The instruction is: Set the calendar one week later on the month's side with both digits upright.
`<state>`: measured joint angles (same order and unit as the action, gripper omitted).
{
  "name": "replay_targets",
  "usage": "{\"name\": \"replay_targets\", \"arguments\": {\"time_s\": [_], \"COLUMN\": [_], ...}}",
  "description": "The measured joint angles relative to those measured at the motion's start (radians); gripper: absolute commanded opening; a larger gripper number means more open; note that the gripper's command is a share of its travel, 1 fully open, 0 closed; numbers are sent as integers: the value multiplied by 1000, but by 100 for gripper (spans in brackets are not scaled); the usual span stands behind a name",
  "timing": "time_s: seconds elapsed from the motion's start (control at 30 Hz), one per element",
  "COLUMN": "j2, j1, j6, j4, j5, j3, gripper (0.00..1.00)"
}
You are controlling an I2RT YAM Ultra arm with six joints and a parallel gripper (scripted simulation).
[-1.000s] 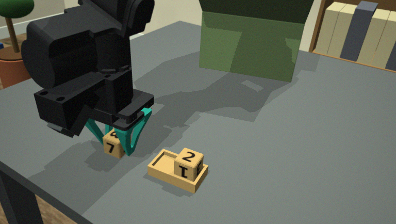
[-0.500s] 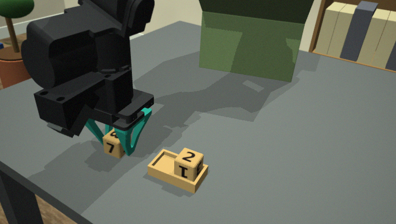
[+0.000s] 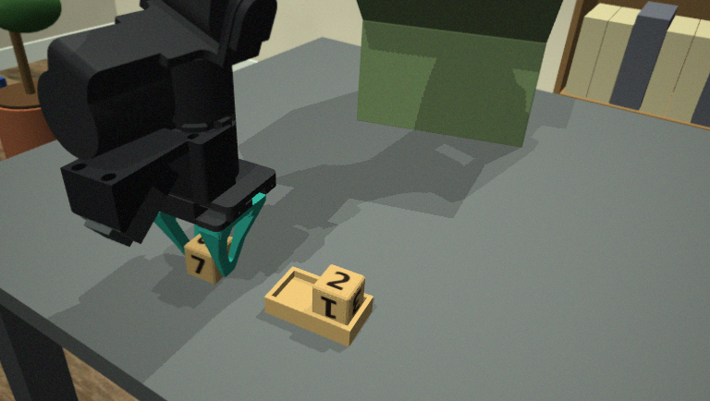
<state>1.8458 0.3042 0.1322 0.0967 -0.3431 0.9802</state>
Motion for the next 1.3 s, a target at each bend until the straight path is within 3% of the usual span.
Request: {"name": "replay_targets", "arguments": {"time_s": [0.9,1.03,1.3], "j2": [-11,-73,-294], "j1": [0,13,86], "j6": [2,12,53], "j4": [-5,-40,-170], "j5": [-1,-11,-49], "j3": [-11,-43,-94], "gripper": [27,27,27]}}
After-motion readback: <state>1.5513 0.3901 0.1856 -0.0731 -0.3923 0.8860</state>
